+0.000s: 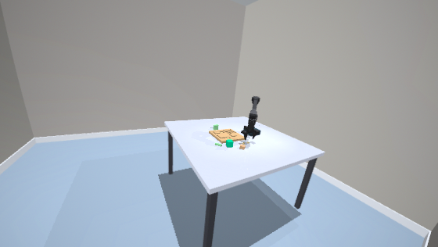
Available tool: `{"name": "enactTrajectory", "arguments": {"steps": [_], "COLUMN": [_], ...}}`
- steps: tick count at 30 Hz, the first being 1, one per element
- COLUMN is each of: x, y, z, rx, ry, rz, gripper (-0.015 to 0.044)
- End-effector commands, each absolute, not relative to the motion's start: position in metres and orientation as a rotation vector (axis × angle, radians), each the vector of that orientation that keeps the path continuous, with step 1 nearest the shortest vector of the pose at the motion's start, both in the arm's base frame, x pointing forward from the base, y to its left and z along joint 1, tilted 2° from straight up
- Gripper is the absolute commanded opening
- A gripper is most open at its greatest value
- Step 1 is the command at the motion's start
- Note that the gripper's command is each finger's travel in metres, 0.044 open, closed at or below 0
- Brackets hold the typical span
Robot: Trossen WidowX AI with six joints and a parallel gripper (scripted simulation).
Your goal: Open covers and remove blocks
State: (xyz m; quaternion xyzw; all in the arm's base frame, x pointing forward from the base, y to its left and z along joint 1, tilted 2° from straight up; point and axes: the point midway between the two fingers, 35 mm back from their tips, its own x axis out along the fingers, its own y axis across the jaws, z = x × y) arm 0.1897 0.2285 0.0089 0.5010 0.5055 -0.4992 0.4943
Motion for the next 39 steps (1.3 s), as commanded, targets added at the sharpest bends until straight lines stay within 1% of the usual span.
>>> {"name": "enactTrajectory", "arguments": {"steps": [1, 13, 16, 23, 30, 33, 35, 39], "x": [0.19, 0.189, 0.196, 0.229, 0.261, 0.273, 0.292, 0.303], "y": [0.228, 0.225, 0.223, 0.21, 0.193, 0.185, 0.168, 0.157], "z": [0.023, 0.053, 0.054, 0.055, 0.056, 0.056, 0.056, 0.055], "rx": [1.217, 1.217, 1.133, 0.722, 0.297, 0.165, 0.143, 0.123], "ry": [1.223, 1.212, 1.265, 1.457, 1.558, 1.571, 1.571, 1.572], "rz": [-1.216, -1.234, -1.148, -0.728, -0.3, -0.168, -0.148, -0.13], "gripper": [0.044, 0.044, 0.0361, 0.0177, 0.0, 0.0, 0.0, 0.0]}}
